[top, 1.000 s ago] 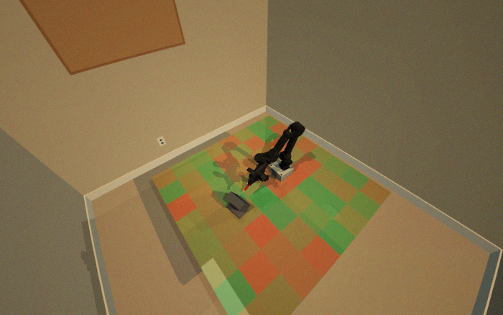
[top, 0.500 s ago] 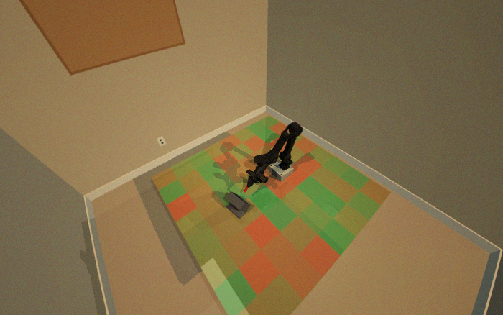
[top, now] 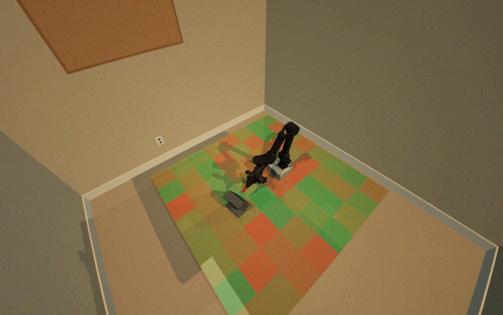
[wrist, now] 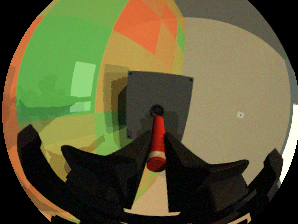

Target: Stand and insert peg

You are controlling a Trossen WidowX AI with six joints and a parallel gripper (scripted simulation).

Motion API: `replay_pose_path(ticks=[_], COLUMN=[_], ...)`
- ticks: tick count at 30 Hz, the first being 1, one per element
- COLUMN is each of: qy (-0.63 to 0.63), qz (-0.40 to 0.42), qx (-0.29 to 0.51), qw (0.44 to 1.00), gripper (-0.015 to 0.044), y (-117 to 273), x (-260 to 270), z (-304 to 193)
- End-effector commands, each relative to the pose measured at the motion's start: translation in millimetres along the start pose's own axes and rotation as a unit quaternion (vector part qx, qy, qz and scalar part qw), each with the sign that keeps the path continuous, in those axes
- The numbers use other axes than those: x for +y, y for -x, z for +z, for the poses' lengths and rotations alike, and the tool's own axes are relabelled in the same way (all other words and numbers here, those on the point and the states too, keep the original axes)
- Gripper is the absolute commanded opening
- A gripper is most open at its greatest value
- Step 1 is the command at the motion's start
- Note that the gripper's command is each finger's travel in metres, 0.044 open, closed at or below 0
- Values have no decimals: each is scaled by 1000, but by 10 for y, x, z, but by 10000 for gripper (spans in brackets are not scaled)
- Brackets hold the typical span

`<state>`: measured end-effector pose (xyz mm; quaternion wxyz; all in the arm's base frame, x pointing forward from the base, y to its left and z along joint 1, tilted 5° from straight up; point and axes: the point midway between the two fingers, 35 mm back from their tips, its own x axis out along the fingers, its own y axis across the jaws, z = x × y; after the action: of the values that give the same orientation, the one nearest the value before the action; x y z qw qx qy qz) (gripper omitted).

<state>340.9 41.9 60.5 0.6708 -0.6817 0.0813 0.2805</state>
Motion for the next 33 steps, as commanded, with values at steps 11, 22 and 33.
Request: replay_pose_path(ticks=[11,22,33], qy=[-1,1,3], qz=[-2,-3,-3], qx=[-1,-1,-3], qw=[1000,1000,1000], gripper=[0,0,0], y=[-87,-230,-260], x=[24,26,32], z=[16,21,27])
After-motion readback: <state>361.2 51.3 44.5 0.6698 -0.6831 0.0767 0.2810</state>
